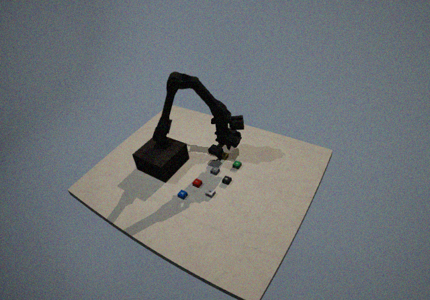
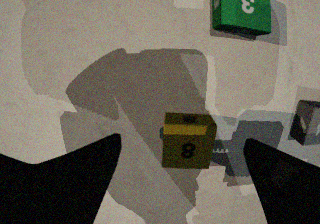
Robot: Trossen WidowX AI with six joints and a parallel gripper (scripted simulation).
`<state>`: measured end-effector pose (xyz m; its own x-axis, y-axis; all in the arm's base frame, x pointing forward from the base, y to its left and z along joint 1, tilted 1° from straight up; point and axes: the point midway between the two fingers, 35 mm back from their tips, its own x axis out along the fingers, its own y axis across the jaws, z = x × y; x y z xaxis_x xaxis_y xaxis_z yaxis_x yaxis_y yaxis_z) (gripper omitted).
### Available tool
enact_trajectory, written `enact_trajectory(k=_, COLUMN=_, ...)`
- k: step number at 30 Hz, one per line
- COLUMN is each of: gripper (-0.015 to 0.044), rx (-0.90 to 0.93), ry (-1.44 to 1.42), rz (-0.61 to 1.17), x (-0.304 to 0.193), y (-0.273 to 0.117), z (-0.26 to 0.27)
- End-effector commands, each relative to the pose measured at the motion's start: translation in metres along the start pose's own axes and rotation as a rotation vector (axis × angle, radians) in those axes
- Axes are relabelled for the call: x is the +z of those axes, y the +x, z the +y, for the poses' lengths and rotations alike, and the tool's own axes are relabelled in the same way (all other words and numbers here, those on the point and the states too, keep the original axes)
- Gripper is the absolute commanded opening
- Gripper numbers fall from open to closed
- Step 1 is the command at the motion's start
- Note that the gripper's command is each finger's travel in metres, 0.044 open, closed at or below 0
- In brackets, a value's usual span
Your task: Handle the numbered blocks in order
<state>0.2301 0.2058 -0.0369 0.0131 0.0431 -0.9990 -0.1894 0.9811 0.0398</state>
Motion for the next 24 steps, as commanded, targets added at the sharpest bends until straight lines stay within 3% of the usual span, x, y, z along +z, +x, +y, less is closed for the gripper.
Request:
enact_trajectory(k=1, gripper=0.0400, rx=-0.006, ry=0.005, rz=-0.001, x=-0.0005, y=0.0059, z=-0.0011)
enact_trajectory(k=5, gripper=0.0400, rx=-0.006, ry=0.005, rz=-0.001, x=-0.0008, y=0.0097, z=-0.0013)
enact_trajectory(k=16, gripper=0.0120, rx=-0.006, ry=0.005, rz=-0.001, x=-0.0008, y=0.0097, z=-0.0013)
enact_trajectory(k=24, gripper=0.0120, rx=-0.006, ry=0.005, rz=-0.001, x=-0.0008, y=0.0097, z=-0.0013)
